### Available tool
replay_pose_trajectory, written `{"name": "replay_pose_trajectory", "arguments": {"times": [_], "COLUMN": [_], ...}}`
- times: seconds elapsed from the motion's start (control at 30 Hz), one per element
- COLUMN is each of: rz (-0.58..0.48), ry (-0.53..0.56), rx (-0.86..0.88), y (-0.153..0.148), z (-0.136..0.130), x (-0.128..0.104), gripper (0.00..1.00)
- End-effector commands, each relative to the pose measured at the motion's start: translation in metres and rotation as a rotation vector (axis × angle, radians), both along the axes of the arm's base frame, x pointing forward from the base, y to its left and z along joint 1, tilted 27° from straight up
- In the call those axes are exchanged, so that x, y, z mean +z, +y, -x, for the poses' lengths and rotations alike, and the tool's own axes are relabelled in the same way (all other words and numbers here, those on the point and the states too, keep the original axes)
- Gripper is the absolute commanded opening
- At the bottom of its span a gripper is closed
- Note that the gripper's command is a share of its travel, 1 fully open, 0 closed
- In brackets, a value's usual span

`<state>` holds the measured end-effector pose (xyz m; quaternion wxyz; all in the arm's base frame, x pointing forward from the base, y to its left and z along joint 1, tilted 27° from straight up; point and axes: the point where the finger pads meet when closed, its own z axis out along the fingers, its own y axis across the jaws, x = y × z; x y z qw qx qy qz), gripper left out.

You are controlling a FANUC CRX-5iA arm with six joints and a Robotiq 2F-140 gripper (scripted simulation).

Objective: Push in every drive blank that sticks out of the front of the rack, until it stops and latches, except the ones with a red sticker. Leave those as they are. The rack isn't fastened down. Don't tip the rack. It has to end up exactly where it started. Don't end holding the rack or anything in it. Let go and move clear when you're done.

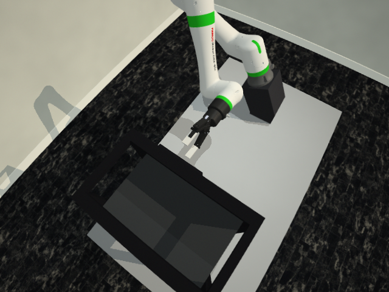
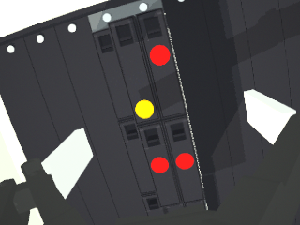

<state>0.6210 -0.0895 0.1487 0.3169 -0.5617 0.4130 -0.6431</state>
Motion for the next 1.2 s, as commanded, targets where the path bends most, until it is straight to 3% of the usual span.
{"name": "replay_pose_trajectory", "arguments": {"times": [0.0,0.57,0.6,1.17], "rz": [0.000,0.000,0.000,0.000], "ry": [0.000,0.000,0.000,0.000], "rx": [0.000,0.000,0.000,0.000], "y": [0.0001,0.0001,0.0001,0.0001], "z": [-0.0001,-0.0001,-0.0001,-0.0001], "x": [0.0001,0.0001,0.0001,0.0001], "gripper": [1.00,1.00,0.00,0.00]}}
